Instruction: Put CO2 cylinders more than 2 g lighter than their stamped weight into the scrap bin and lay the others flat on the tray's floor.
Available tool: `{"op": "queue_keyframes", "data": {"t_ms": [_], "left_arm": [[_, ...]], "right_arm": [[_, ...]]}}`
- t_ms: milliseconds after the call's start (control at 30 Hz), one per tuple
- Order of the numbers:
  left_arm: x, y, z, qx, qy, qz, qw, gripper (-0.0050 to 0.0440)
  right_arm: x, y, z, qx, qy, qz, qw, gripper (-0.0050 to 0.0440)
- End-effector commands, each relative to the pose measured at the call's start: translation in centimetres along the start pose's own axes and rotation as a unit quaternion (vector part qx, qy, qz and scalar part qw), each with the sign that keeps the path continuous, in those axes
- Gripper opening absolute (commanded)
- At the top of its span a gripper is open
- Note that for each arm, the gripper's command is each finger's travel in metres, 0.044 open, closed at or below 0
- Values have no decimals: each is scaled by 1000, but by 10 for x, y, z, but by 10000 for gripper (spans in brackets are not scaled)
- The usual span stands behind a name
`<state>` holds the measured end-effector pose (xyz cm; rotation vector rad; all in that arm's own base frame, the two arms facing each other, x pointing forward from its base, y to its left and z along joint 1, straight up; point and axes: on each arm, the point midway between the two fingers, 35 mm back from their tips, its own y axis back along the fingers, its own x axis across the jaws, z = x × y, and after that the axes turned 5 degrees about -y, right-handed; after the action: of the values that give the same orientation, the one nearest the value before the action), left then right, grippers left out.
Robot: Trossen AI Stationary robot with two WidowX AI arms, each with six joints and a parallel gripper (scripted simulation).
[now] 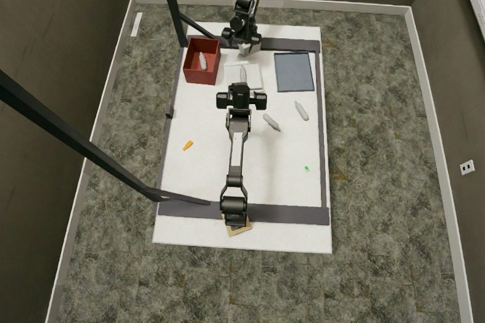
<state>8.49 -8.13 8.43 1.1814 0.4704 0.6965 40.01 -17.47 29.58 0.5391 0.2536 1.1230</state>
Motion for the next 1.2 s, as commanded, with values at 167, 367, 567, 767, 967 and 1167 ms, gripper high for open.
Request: {"op": "queue_keyframes", "data": {"t_ms": [167,367,567,767,967,1167], "left_arm": [[-3,2,-7,-12,-8,3,1000,440],[-3,2,-6,-10,-9,3,1000,440],[-3,2,-6,-11,-8,2,1000,440],[-3,7,0,-17,-25,2,1000,344],[-2,9,12,-10,-150,2,989,244],[-1,10,20,-2,-232,2,973,244]], "right_arm": [[0,8,9,-14,0,0,1000,440],[0,8,9,-14,0,0,1000,440],[0,8,9,-14,0,0,1000,440],[0,8,9,-14,0,0,1000,440],[0,8,9,-14,0,0,1000,440],[0,8,9,-14,0,0,1000,440]]}}
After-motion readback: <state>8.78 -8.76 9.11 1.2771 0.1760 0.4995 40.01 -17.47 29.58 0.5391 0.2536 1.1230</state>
